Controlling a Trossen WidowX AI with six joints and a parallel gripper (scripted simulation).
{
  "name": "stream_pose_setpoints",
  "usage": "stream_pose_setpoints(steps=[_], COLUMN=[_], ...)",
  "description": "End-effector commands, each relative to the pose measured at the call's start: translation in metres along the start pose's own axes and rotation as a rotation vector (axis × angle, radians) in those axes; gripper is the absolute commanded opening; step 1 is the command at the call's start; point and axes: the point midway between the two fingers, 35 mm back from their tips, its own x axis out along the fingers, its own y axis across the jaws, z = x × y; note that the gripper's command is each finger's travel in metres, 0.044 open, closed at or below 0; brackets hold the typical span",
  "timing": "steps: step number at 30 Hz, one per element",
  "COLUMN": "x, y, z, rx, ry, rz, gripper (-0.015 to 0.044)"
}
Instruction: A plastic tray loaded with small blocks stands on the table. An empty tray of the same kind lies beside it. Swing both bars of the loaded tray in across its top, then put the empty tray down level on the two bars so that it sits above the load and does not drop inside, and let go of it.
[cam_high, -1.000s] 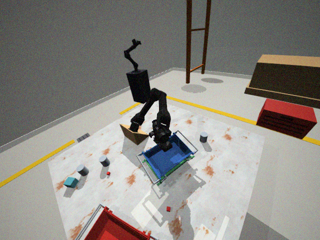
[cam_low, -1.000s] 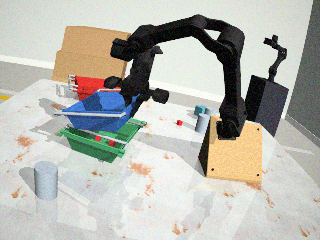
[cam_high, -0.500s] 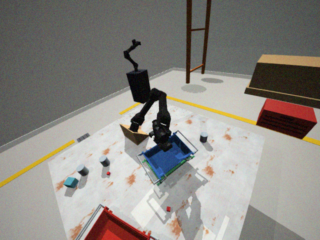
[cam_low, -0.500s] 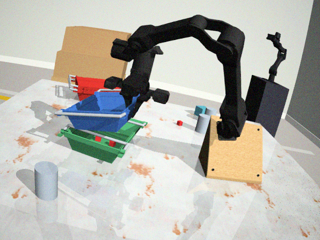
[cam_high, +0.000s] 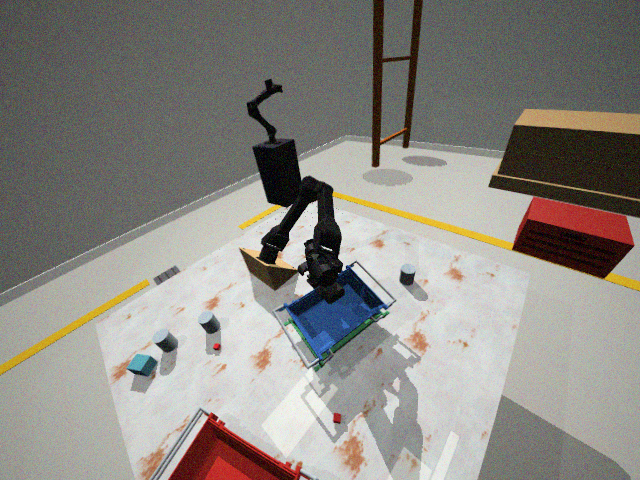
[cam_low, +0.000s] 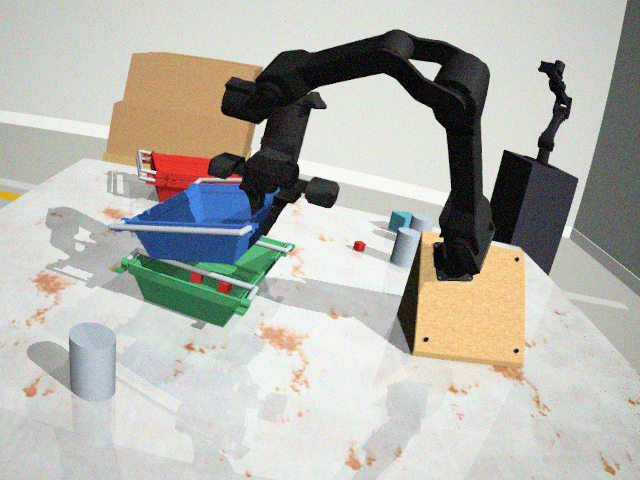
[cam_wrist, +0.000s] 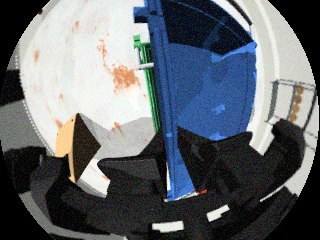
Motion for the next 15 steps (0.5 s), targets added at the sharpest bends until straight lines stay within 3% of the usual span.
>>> stream_pose_setpoints(steps=[1, 15], x=[0.0040, 0.0032], y=[0.0035, 0.0017], z=[0.0023, 0.0006], rx=[-0.004, -0.001], ry=[-0.002, -0.001], rz=[0.016, 0.004], gripper=[0.0000, 0.0000])
